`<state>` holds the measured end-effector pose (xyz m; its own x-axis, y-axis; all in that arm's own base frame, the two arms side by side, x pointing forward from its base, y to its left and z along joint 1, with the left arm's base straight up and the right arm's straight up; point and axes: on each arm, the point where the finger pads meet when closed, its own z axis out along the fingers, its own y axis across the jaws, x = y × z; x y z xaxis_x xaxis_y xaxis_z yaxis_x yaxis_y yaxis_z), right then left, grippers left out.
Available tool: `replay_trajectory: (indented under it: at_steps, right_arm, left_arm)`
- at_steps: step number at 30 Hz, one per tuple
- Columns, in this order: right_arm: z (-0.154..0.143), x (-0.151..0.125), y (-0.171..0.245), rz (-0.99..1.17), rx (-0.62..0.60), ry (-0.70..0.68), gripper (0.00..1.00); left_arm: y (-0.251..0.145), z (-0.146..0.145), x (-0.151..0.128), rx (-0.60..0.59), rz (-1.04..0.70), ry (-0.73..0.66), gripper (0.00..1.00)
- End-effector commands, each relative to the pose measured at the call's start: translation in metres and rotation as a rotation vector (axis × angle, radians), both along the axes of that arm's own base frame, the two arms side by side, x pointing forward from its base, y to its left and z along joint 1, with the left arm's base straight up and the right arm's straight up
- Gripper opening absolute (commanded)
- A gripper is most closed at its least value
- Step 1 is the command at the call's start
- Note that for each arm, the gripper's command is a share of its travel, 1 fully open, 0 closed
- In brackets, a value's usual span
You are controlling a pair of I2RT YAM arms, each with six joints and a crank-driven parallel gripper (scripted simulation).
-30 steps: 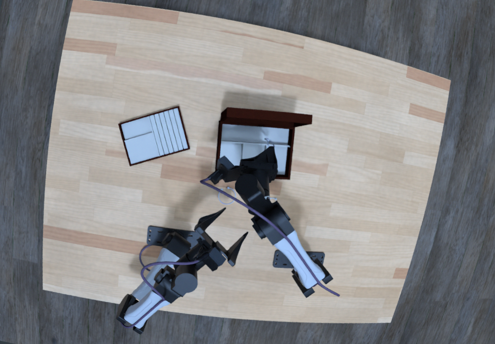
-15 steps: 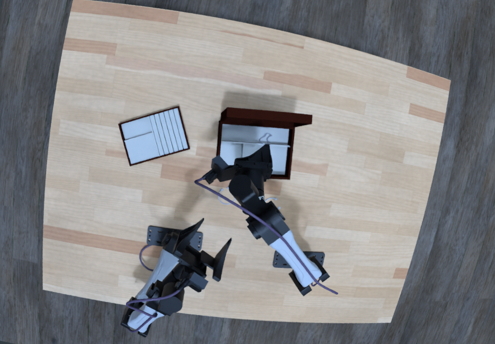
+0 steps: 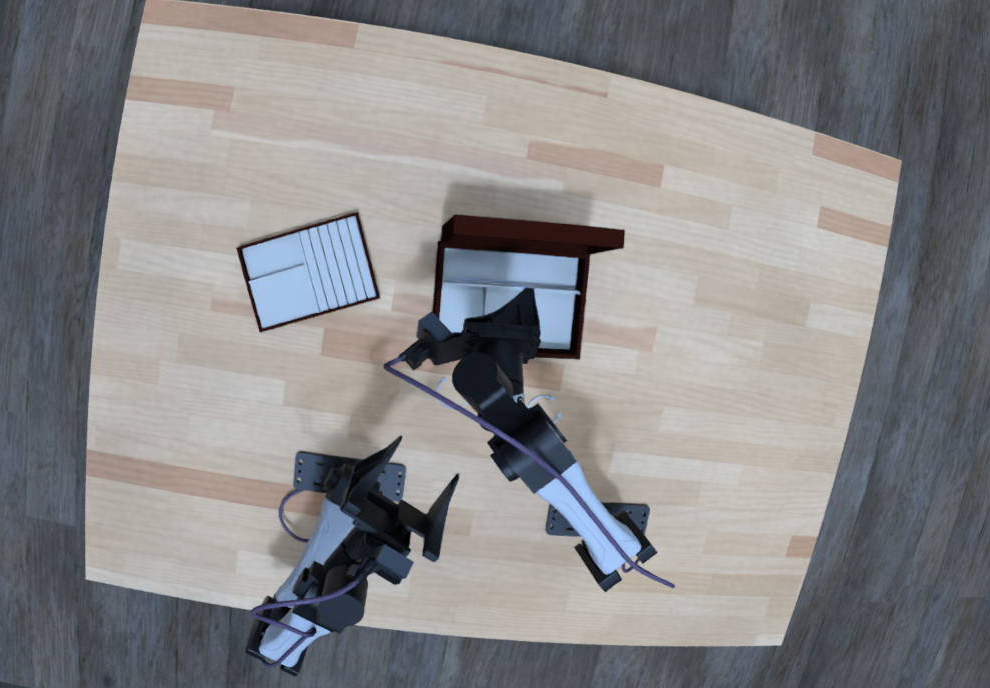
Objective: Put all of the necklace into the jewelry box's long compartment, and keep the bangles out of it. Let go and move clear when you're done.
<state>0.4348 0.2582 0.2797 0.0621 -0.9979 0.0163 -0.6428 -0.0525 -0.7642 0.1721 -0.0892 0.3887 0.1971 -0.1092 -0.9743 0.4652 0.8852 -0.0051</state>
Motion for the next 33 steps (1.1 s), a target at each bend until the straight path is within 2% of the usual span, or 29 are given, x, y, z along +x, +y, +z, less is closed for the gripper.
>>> replay_trajectory:
  at_steps: [1,7,13,21,27,33]
  right_arm:
    - [0.022,0.004,0.001,-0.008,0.029,-0.056,0.0]
    - [0.019,0.004,0.002,-0.008,0.009,-0.035,0.0]
    - [0.037,0.002,-0.001,-0.01,0.028,-0.052,0.0]
    - [0.046,0.005,0.002,-0.006,0.073,-0.096,0.0]
    - [0.03,0.011,0.003,-0.006,0.086,-0.108,0.0]
    - [0.0,0.015,0.003,-0.007,0.082,-0.105,0.0]
  left_arm:
    - [0.003,0.008,-0.004,-0.008,0.003,-0.015,1.0]
    - [0.001,0.002,0.0,0.004,0.0,-0.002,1.0]
    - [0.001,0.002,0.0,0.004,0.0,-0.002,1.0]
    - [0.001,0.002,0.0,0.004,0.0,-0.002,1.0]
    - [0.001,0.002,0.0,0.004,0.0,-0.002,1.0]
    - [0.001,0.002,0.0,0.004,0.0,-0.002,1.0]
